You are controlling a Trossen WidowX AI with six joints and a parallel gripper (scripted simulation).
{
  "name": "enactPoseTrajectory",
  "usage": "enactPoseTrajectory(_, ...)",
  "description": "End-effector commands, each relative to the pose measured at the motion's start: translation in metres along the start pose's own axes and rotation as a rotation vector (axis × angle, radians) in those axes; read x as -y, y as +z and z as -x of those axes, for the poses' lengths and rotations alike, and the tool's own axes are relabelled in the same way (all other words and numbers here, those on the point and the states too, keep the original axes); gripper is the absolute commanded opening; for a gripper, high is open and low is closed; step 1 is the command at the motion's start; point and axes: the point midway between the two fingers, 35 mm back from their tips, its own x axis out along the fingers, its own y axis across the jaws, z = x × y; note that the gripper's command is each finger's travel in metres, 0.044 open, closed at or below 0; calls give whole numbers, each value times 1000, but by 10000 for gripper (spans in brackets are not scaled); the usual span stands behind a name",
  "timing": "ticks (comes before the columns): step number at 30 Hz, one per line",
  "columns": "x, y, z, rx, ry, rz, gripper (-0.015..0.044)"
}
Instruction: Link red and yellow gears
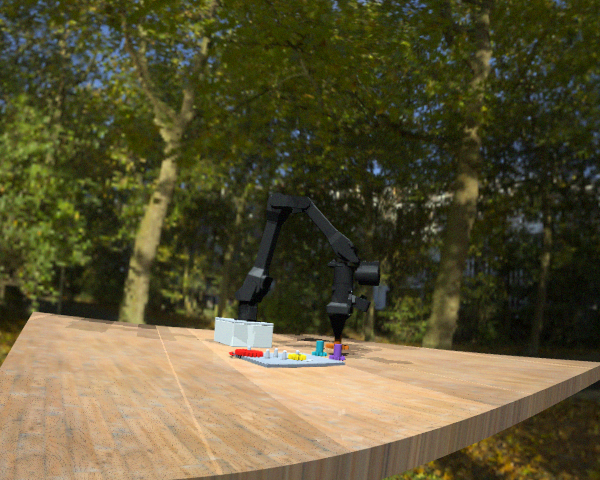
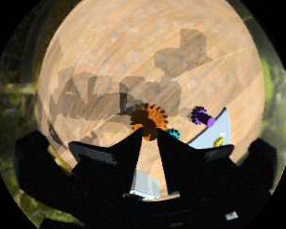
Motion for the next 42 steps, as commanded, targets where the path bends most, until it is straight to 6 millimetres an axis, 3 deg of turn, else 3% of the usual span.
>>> enactPoseTrajectory(1, 1, 5, 14, 16, -2, 1, 0)
enactPoseTrajectory(42, 5, -4, 125, 16, -2, 1, 0)
